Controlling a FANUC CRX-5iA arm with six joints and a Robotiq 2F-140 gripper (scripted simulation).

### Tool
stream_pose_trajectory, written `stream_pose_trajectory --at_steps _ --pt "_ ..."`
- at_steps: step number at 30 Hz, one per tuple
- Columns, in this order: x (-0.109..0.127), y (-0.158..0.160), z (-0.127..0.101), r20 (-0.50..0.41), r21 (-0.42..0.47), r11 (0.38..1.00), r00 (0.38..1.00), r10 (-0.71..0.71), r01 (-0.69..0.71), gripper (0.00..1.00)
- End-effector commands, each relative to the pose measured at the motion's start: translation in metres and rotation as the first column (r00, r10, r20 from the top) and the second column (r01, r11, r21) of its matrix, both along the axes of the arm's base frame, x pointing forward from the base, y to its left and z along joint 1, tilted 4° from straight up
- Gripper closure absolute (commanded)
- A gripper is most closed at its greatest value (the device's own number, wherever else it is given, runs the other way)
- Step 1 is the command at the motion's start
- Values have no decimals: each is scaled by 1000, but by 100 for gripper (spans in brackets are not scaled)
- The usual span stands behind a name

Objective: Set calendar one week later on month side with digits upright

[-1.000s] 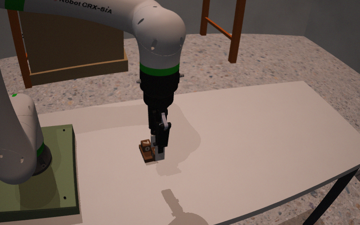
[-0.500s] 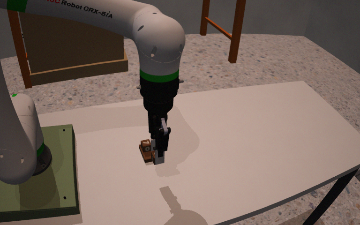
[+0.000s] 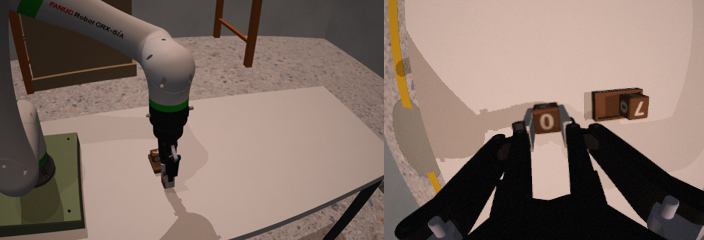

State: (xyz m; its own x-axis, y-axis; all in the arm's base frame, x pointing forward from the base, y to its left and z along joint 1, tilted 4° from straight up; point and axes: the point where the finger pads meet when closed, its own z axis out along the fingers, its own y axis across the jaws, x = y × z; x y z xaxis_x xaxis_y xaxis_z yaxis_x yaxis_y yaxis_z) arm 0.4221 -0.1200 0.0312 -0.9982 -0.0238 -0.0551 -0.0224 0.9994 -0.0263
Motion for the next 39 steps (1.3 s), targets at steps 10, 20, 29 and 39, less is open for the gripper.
stream_pose_trajectory --at_steps 10,20,29,39 --pt "2 0 -18 1 0 1000 1000 0 0 83" --pt "2 0 -18 1 0 1000 1000 0 0 83" --pt "2 0 -18 1 0 1000 1000 0 0 83" --pt "2 0 -18 1 0 1000 1000 0 0 83"
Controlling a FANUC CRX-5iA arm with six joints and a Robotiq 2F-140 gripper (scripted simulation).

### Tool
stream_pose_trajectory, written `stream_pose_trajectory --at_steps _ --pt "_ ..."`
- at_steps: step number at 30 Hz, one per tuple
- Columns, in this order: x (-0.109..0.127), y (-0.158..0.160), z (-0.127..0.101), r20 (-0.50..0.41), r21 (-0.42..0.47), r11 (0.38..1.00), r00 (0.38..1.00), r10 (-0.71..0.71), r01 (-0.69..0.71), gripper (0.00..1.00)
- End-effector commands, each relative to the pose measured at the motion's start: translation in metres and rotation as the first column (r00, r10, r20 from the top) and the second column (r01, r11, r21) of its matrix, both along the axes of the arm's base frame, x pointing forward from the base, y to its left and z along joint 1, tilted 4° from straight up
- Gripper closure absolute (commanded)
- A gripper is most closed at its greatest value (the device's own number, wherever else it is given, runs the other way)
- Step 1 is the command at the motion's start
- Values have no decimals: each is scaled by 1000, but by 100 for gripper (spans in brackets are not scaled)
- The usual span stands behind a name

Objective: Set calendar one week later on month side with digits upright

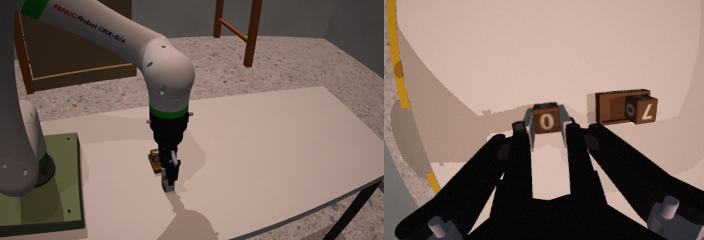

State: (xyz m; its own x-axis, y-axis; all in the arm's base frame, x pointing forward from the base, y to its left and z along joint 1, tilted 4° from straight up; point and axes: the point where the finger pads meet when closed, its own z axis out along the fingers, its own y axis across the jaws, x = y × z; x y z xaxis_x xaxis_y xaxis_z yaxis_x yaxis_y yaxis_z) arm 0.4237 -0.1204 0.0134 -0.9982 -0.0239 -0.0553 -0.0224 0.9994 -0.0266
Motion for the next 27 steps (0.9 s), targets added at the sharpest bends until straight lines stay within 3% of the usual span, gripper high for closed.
stream_pose_trajectory --at_steps 1,27 --pt "0 0 0 0 0 1000 1000 0 0 83" --pt "0 0 -3 0 0 1000 1000 0 0 83"
